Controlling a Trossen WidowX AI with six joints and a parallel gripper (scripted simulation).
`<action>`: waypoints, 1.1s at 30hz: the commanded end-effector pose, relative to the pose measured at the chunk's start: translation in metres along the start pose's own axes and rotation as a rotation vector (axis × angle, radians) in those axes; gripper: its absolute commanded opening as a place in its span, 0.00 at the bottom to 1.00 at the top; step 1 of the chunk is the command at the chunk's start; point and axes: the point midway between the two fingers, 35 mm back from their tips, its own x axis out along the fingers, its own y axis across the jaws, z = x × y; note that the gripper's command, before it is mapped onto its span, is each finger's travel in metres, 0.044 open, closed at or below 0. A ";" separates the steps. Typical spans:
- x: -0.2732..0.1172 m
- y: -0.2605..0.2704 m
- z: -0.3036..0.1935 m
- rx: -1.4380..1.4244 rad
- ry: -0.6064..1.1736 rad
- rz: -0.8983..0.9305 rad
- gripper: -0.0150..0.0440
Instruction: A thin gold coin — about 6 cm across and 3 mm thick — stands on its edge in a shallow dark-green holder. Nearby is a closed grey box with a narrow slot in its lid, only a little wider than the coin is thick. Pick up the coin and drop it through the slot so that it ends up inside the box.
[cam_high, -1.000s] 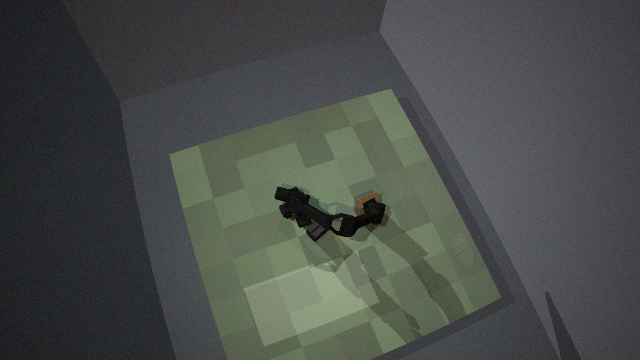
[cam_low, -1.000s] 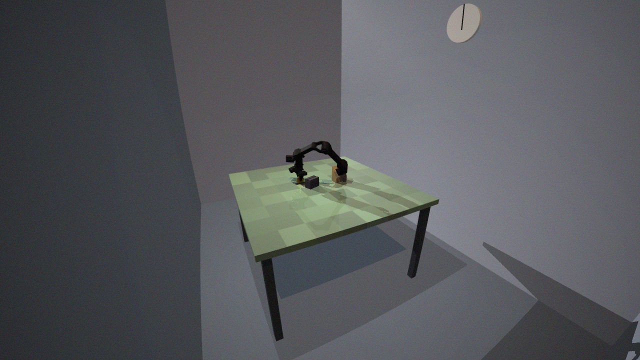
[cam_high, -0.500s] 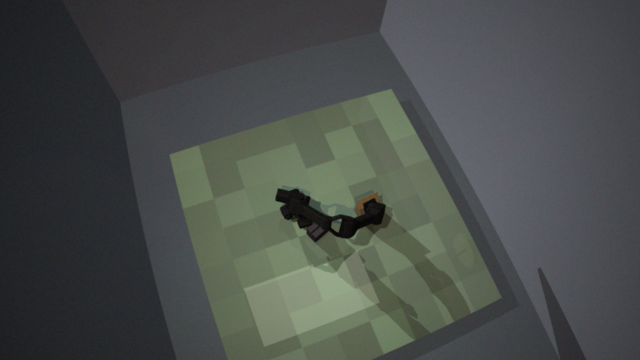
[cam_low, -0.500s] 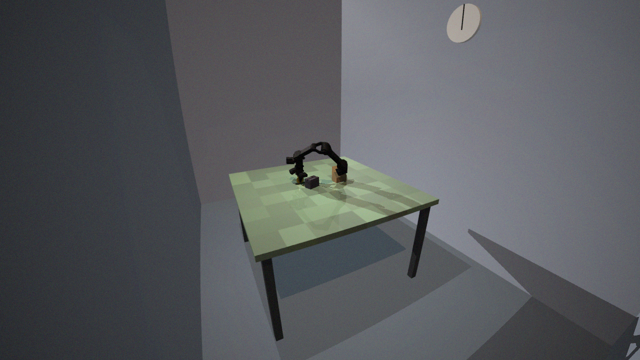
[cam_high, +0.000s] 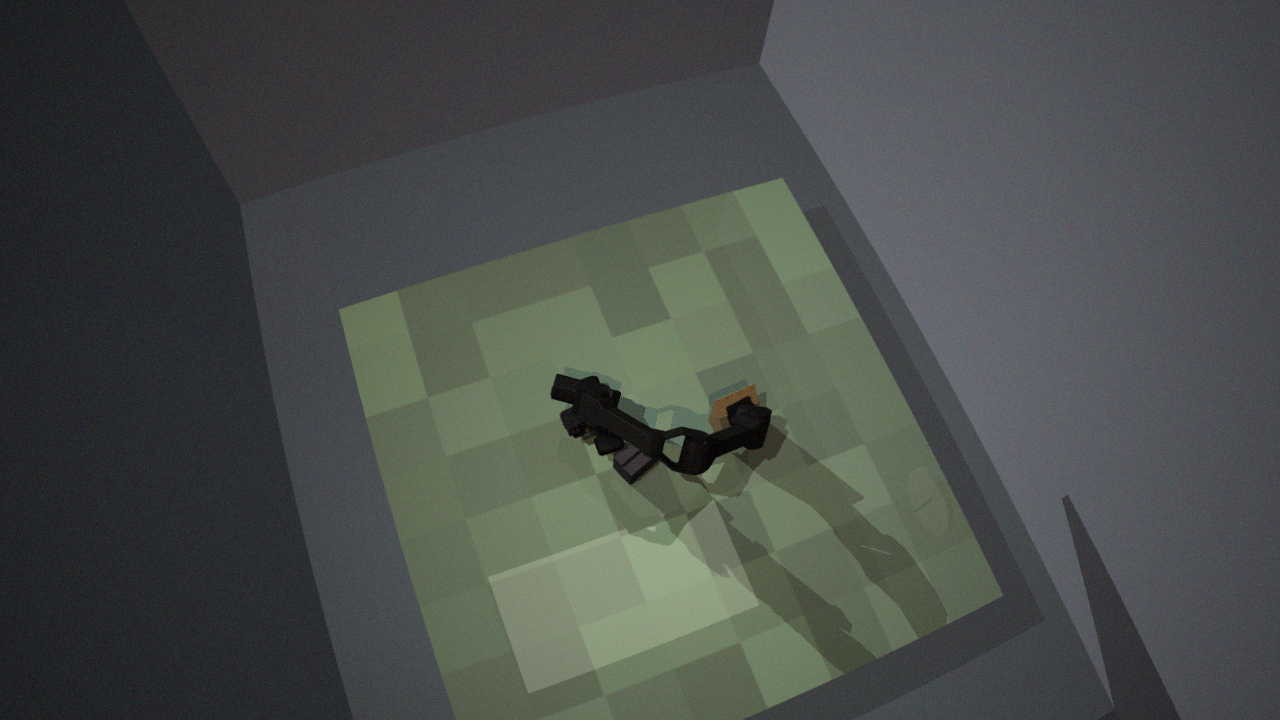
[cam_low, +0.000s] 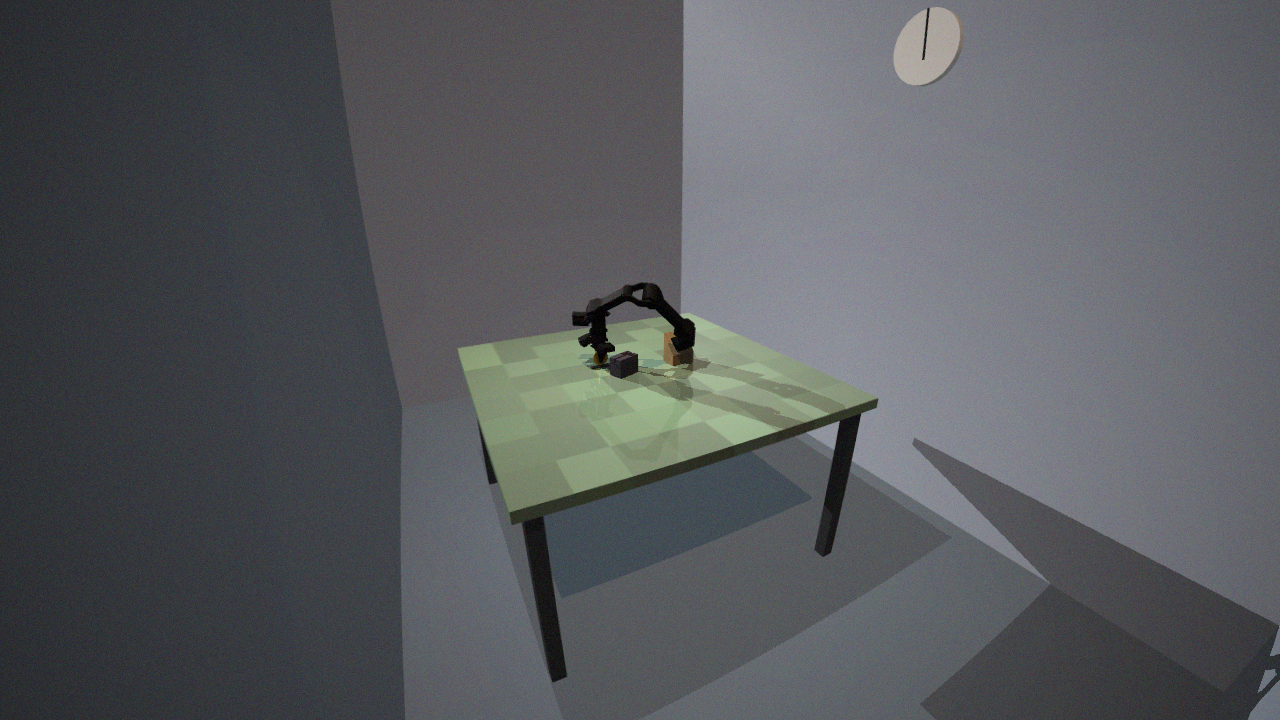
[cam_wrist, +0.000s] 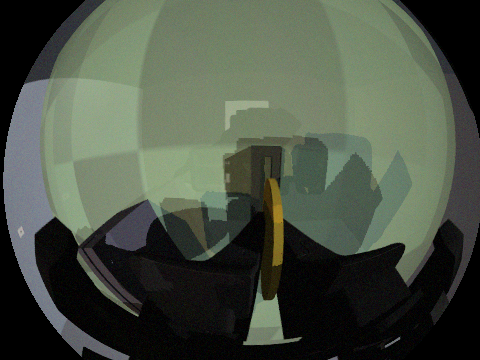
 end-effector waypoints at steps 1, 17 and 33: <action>-0.011 -0.001 0.003 -0.007 -0.005 -0.008 0.25; -0.051 -0.002 0.003 -0.008 -0.007 -0.013 0.25; -0.086 0.000 0.000 -0.007 -0.003 -0.009 0.25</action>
